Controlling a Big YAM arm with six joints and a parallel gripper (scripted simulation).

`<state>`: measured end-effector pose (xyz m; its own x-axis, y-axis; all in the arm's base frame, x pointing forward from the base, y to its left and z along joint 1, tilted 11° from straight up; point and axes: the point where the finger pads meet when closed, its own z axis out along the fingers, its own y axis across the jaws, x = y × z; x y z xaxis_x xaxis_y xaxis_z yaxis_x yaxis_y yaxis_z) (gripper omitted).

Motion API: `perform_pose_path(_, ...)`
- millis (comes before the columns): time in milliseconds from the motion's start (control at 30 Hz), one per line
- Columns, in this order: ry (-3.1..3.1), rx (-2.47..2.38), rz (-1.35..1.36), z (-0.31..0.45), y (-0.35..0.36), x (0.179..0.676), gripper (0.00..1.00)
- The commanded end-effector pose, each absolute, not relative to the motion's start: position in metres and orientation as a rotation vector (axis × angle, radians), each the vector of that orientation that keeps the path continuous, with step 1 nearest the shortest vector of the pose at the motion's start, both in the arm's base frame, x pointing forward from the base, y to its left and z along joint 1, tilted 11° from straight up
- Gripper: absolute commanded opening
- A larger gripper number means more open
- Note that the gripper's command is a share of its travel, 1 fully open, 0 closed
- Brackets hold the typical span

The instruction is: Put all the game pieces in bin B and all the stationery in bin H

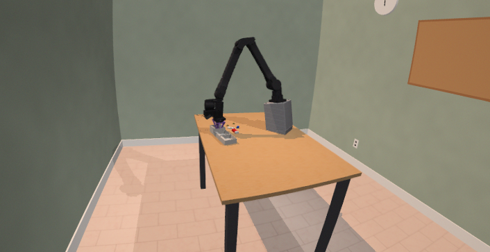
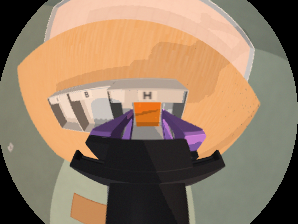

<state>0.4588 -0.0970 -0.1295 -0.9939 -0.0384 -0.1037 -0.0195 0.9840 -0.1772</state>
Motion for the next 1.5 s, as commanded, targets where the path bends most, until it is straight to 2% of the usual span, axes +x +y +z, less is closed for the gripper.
perform_pose_path(0, 3.020, -0.051, -0.263, -0.131, -0.100, 0.468, 0.45)
perform_pose_path(433, 3.034, -0.054, -0.260, -0.132, -0.097, 0.461, 0.45)
perform_pose_path(1467, 3.006, -0.050, -0.264, -0.069, -0.082, 0.458, 0.45)
